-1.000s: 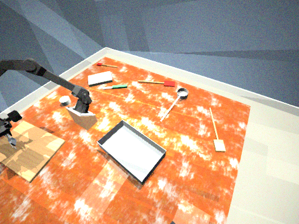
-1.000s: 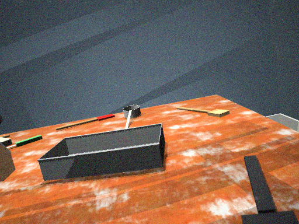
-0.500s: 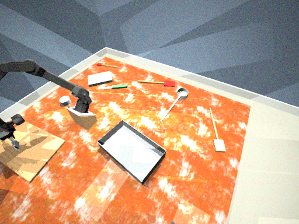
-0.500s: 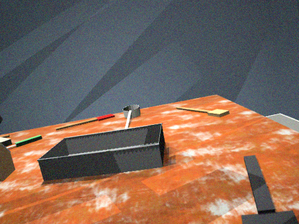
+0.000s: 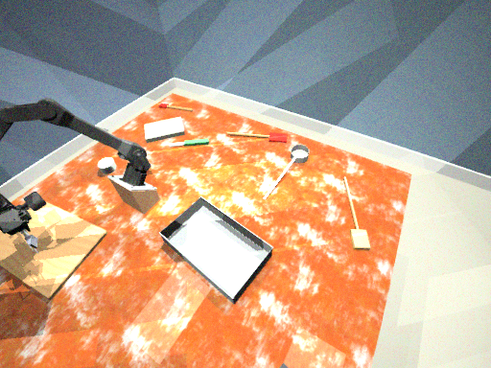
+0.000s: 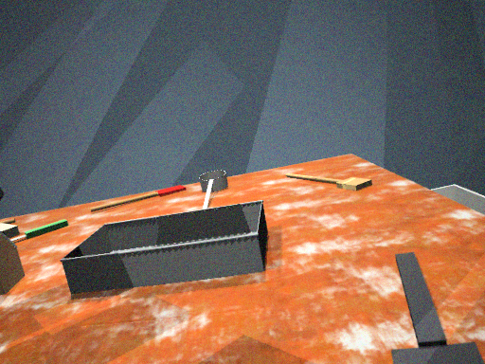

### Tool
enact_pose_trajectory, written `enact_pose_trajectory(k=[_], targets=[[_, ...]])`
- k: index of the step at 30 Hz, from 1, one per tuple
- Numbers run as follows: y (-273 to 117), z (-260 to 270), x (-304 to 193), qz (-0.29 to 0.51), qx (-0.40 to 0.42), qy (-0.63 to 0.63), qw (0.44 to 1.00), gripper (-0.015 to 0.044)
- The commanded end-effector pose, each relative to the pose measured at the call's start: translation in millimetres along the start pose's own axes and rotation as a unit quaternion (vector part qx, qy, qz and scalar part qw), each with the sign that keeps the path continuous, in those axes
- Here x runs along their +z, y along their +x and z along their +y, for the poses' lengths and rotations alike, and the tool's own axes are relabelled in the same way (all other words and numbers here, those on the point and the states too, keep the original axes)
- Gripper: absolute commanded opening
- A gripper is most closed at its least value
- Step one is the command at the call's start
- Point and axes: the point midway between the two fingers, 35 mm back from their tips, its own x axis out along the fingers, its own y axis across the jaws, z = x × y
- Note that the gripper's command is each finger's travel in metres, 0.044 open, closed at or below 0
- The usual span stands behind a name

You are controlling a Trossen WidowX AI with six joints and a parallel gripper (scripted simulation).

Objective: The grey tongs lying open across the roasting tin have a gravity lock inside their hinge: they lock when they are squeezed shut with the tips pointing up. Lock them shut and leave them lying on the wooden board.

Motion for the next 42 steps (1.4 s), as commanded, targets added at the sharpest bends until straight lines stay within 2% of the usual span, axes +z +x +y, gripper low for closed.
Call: enact_pose_trajectory(k=[1, 20, 42], targets=[[9, 2, 1, 0.001, 0.004, -0.005, 1.0, -0.015], [32, 5, 2, 0.002, 0.005, -0.004, 1.0, -0.015], [29, 4, 2, 0.0, 0.002, 0.0, 1.0, 0.0428]])
